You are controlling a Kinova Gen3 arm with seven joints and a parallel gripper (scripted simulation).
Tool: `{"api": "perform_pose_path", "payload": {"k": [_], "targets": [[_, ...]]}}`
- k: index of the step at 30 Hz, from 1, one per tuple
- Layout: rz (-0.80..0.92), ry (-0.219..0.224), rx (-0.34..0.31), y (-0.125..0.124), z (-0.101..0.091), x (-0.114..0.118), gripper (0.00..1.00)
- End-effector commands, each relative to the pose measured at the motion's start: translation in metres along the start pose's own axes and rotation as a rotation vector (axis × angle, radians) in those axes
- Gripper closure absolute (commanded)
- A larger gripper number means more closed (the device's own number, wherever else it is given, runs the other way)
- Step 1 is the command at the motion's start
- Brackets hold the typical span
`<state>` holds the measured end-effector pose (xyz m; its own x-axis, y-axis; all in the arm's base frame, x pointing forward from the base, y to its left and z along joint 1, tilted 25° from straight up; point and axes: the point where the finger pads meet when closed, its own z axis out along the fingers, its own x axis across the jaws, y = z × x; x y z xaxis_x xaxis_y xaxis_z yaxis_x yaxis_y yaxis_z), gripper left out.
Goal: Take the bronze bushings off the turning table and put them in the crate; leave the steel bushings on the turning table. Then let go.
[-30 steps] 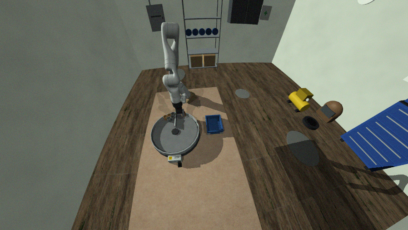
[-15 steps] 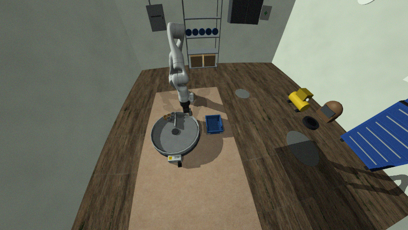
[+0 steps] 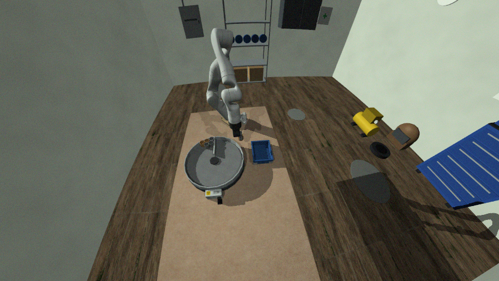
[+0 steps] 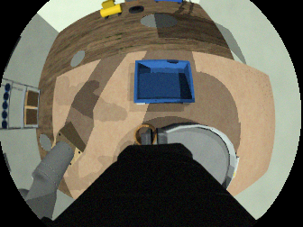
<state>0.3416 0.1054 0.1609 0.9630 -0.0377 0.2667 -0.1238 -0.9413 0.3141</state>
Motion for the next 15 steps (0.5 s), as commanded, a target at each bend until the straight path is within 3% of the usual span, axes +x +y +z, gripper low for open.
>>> {"api": "perform_pose_path", "payload": {"k": [1,6,11,15], "targets": [[-0.002,0.002,-0.005,0.000,0.000,0.000,1.00],[-0.002,0.002,-0.005,0.000,0.000,0.000,1.00],[-0.002,0.002,-0.005,-0.058,0.001,-0.001,1.00],[-0.002,0.002,-0.005,-0.058,0.001,-0.001,1.00]]}}
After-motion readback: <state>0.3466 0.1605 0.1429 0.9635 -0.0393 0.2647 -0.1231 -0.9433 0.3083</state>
